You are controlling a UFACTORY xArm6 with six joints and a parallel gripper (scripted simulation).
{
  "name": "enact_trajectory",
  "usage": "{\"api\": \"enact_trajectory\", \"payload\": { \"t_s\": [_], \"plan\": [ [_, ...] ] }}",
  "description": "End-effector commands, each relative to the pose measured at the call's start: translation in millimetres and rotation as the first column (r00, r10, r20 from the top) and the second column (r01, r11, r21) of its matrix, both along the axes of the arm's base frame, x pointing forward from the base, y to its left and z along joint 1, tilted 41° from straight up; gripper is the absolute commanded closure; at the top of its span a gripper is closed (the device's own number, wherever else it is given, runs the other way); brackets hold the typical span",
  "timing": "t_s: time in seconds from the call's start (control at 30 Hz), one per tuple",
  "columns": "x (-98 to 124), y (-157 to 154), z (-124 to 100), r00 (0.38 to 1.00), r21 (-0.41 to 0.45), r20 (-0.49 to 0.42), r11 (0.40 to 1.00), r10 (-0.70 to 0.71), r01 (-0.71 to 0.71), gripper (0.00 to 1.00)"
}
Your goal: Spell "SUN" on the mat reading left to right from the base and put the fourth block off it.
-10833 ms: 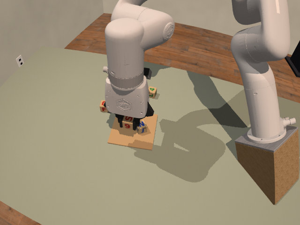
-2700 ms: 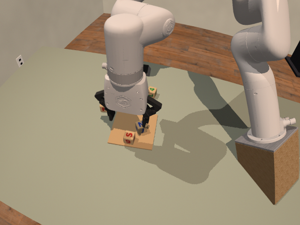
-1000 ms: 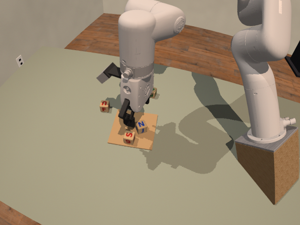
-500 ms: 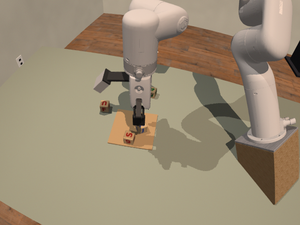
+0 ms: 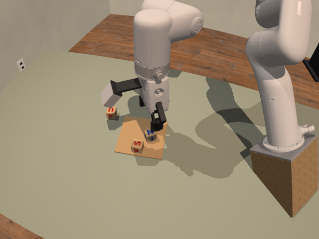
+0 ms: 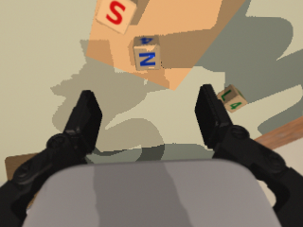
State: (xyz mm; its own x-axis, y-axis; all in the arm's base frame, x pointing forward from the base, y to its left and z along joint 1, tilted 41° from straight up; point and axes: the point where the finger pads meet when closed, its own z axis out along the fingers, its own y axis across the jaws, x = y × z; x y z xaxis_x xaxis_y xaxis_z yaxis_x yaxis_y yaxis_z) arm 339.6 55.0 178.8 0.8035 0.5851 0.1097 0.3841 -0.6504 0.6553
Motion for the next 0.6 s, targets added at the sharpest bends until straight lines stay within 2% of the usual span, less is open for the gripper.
{"api": "enact_trajectory", "payload": {
  "t_s": [0.0, 0.03, 0.07, 0.57],
  "plan": [
    [0.4, 0.4, 1.0, 1.0, -0.002, -0.007, 1.0, 0.012, -0.012, 0.0],
    [0.4, 0.4, 1.0, 1.0, -0.002, -0.007, 1.0, 0.012, -0.012, 0.0],
    [0.4, 0.4, 1.0, 1.0, -0.002, -0.007, 1.0, 0.012, -0.012, 0.46],
    [0.4, 0.4, 1.0, 1.0, -0.002, -0.007, 1.0, 0.012, -0.012, 0.46]
  ]
}}
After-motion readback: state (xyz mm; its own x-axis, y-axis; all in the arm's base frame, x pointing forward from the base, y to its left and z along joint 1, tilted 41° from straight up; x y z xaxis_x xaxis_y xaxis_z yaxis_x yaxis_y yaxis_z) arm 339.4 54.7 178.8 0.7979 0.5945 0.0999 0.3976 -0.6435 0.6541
